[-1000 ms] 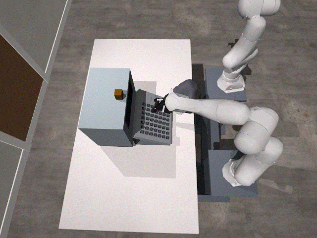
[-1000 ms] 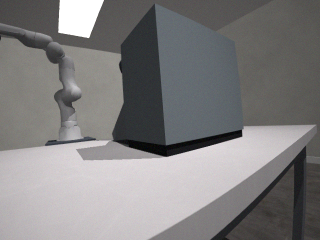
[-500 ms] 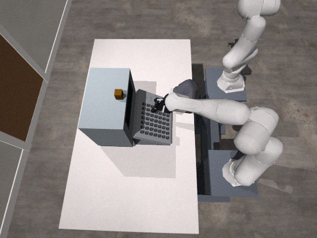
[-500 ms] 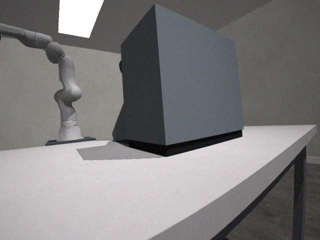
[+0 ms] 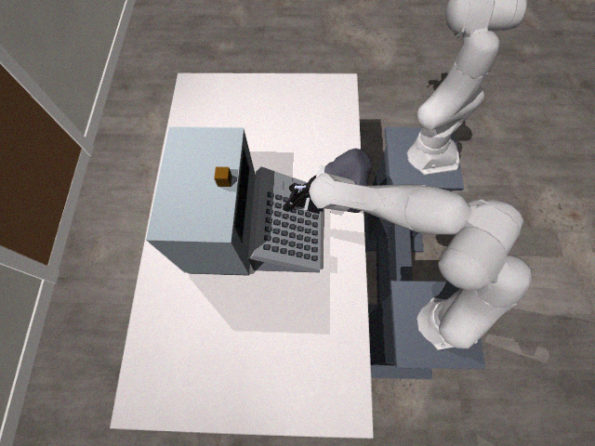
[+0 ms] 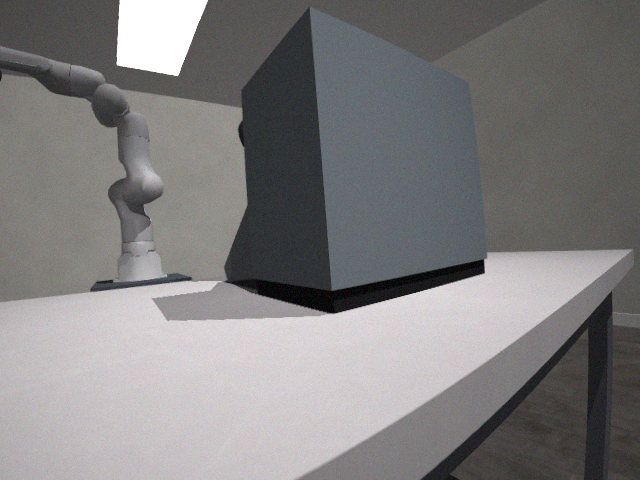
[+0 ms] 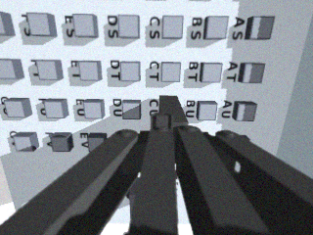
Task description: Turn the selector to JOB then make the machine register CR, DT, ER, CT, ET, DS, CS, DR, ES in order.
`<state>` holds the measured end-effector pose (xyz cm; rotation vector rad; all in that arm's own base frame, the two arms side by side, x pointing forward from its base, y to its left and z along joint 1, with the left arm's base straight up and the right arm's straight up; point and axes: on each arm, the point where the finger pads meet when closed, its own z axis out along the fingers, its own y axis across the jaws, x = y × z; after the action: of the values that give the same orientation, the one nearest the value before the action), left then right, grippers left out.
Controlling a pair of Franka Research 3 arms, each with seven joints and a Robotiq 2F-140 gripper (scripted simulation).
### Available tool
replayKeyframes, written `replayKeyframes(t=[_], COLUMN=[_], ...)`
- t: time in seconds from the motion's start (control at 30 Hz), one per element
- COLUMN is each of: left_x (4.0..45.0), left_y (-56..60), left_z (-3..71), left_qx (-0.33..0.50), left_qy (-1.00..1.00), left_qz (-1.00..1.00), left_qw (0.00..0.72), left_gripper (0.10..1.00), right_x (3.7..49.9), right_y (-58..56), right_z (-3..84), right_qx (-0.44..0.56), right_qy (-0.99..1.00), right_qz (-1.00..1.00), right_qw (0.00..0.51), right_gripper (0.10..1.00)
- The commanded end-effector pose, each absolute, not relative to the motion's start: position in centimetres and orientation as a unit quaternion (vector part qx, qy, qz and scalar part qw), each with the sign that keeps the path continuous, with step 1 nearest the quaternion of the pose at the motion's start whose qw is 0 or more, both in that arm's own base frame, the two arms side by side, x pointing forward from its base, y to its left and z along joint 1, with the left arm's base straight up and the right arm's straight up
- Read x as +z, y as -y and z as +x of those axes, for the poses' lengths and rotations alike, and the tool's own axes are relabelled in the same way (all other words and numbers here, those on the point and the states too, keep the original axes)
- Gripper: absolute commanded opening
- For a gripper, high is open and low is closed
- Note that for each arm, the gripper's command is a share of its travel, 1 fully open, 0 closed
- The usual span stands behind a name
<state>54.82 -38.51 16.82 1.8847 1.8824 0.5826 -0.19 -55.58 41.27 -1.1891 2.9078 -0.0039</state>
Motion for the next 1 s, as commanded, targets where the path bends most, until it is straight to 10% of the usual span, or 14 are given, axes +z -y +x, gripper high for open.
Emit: replayKeyframes(t=[0.0, 0.97], left_x=[16.8, 17.63], left_y=[38.56, 38.56], left_z=[55.01, 54.45], left_qx=[0.208, 0.208], left_qy=[-0.676, -0.676], left_qz=[0.675, 0.675], left_qw=[0.208, 0.208], left_gripper=[0.099, 0.099], right_x=[41.3, 41.3], right_y=[55.45, 55.45], right_z=[-0.27, -0.27], right_qx=[0.0, 0.0], right_qy=[-0.925, -0.925], right_qz=[-0.38, -0.38], right_qw=[0.0, 0.0], right_gripper=[1.0, 1.0])
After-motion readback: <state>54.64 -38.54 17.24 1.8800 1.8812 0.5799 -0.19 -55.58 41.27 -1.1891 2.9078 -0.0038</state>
